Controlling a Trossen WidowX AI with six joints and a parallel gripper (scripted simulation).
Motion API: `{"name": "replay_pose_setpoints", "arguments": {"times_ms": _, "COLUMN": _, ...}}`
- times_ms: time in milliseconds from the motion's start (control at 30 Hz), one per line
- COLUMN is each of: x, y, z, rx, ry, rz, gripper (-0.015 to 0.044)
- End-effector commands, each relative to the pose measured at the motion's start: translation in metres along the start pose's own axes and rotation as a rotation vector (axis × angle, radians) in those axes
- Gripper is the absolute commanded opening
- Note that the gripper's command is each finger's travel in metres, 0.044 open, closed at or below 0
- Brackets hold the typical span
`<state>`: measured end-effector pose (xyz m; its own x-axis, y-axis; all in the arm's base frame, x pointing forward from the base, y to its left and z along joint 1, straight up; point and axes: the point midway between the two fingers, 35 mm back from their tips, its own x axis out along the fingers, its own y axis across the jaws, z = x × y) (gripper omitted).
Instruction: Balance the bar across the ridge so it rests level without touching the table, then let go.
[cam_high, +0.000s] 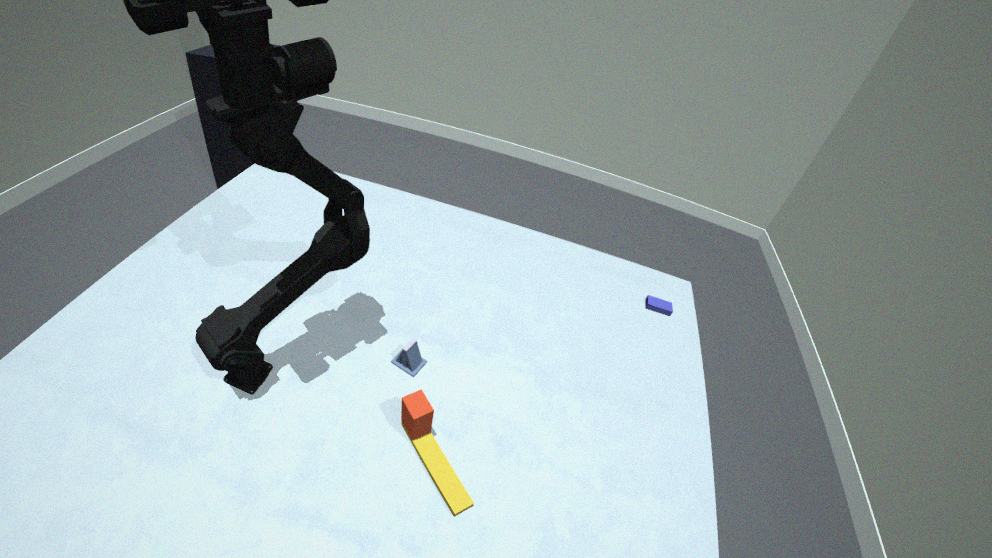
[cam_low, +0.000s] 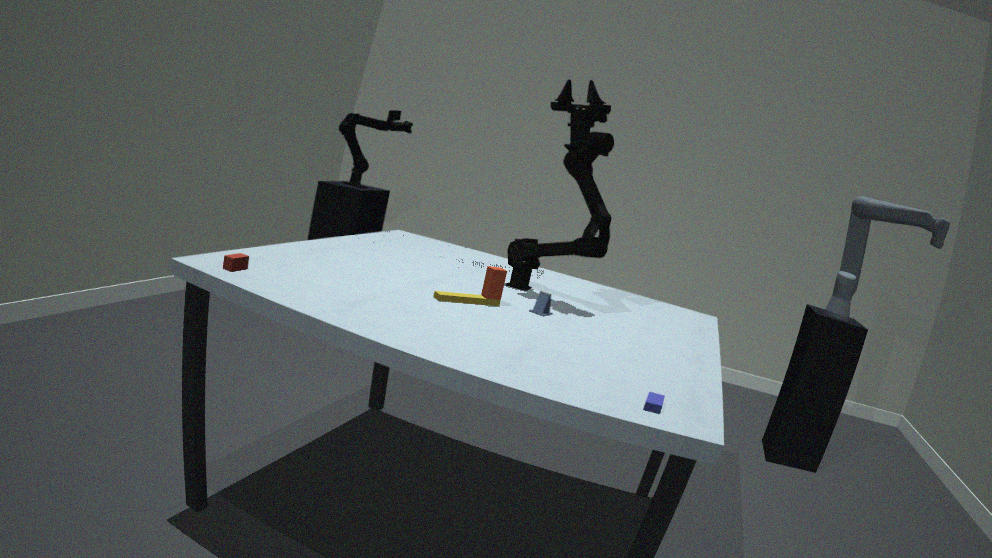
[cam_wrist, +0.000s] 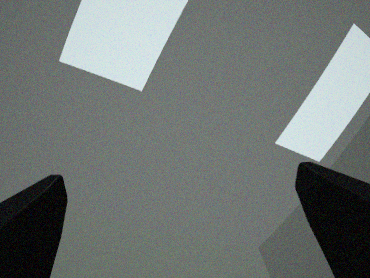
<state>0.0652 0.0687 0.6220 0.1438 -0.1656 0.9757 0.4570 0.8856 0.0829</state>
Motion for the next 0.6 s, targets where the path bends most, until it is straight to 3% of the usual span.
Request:
{"name": "replay_pose_setpoints", "arguments": {"times_ms": 0, "x": 0.000, "y": -0.001, "z": 0.000, "rx": 0.001, "ry": 0.000, "rz": -0.001, "gripper": 0.0374}}
{"name": "replay_pose_setpoints", "arguments": {"times_ms": 100, "x": 0.002, "y": -0.009, "z": 0.002, "rx": 0.022, "ry": 0.003, "rz": -0.022, "gripper": 0.0315}}
{"name": "replay_pose_setpoints", "arguments": {"times_ms": 567, "x": 0.014, "y": -0.084, "z": 0.000, "rx": 0.202, "ry": 0.050, "rz": -0.211, "gripper": 0.0315}}
